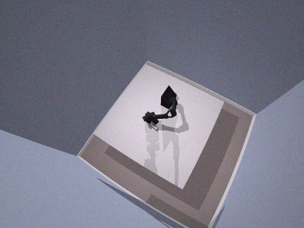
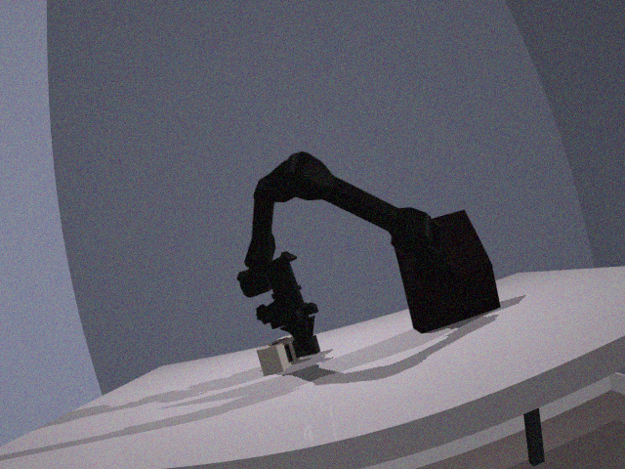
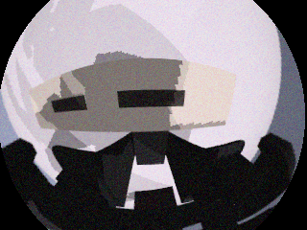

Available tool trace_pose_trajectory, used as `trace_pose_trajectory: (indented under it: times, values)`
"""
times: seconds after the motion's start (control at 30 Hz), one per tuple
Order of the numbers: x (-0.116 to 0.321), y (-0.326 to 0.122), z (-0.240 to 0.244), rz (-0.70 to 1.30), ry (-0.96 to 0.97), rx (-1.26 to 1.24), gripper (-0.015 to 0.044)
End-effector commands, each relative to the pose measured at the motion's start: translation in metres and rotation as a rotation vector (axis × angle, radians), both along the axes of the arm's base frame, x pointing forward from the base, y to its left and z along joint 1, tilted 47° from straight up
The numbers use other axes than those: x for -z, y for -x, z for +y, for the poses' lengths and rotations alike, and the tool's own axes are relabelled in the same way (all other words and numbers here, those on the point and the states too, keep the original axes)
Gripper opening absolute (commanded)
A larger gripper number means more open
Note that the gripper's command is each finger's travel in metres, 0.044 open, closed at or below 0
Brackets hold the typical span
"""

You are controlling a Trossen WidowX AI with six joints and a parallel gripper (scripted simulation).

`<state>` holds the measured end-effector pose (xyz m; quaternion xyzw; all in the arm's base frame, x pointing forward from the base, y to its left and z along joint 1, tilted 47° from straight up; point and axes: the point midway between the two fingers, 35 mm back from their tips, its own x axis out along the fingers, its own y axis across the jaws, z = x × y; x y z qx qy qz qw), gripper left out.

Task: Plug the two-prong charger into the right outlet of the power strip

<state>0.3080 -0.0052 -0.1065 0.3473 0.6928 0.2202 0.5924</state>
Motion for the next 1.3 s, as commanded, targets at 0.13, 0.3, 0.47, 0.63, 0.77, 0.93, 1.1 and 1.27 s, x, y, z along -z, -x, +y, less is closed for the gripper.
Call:
trace_pose_trajectory:
  times: [0.13,0.3,0.47,0.63,0.77,0.93,1.1,1.27]
  values:
    - [0.0019,-0.01,-0.0011,-0.028,0.008,0.0,0.0]
    - [0.0019,-0.0094,-0.0008,-0.028,0.008,0.0,0.0]
    - [0.002,-0.0088,-0.0006,-0.028,0.008,0.0,0.0]
    - [0.0019,-0.0082,-0.0004,-0.028,0.008,0.0,0.0]
    - [0.0019,-0.0077,-0.0003,-0.028,0.008,0.0,0.0]
    - [0.0017,-0.007,-0.0003,-0.028,0.008,0.0,0.0]
    - [0.0014,-0.0064,-0.0004,-0.028,0.008,0.0,0.0]
    - [0.0011,-0.006,-0.0007,-0.028,0.008,0.0,0.0]
